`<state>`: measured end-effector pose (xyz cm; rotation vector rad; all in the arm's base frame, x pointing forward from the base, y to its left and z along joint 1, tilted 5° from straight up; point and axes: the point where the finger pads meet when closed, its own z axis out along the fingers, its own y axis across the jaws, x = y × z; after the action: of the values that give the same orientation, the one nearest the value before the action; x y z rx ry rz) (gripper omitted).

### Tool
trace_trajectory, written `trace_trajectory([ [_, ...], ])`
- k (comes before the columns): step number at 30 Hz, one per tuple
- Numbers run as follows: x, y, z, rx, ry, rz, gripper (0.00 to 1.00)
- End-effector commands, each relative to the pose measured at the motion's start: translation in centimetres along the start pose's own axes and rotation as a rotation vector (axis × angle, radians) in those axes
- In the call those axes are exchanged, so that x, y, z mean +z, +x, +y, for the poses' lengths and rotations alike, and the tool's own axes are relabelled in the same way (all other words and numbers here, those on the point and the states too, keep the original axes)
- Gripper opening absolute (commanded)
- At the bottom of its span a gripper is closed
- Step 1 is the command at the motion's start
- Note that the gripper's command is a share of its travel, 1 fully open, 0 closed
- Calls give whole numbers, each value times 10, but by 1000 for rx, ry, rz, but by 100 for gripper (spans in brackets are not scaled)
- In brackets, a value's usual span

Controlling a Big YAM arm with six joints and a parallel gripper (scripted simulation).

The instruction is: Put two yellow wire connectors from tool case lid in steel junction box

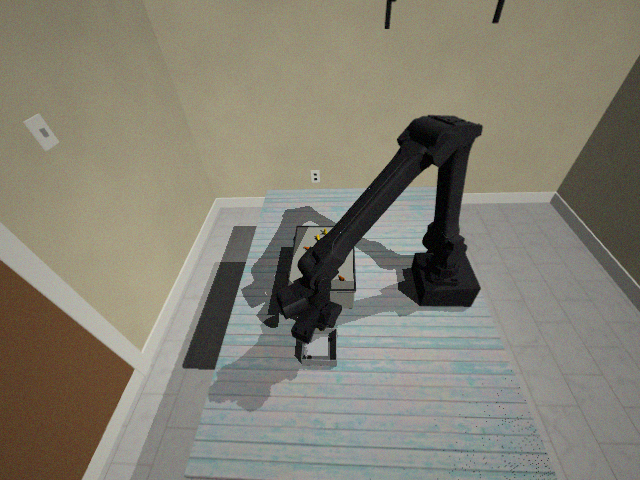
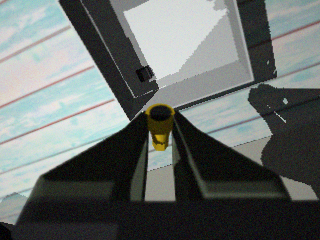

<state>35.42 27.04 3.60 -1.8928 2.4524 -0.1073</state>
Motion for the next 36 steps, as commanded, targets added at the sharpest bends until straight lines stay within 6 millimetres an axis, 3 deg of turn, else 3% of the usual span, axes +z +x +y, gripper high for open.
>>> trace_trajectory([
  [1, 16, 1, -6, 1, 5, -5, 9],
  [4, 18, 0, -7, 0, 8, -9, 9],
  [18, 63, 1, -6, 1, 4, -4, 9],
  [23, 61, -4, -9, 2, 17, -22, 9],
  [36, 81, 0, -6, 2, 6, -8, 9],
])
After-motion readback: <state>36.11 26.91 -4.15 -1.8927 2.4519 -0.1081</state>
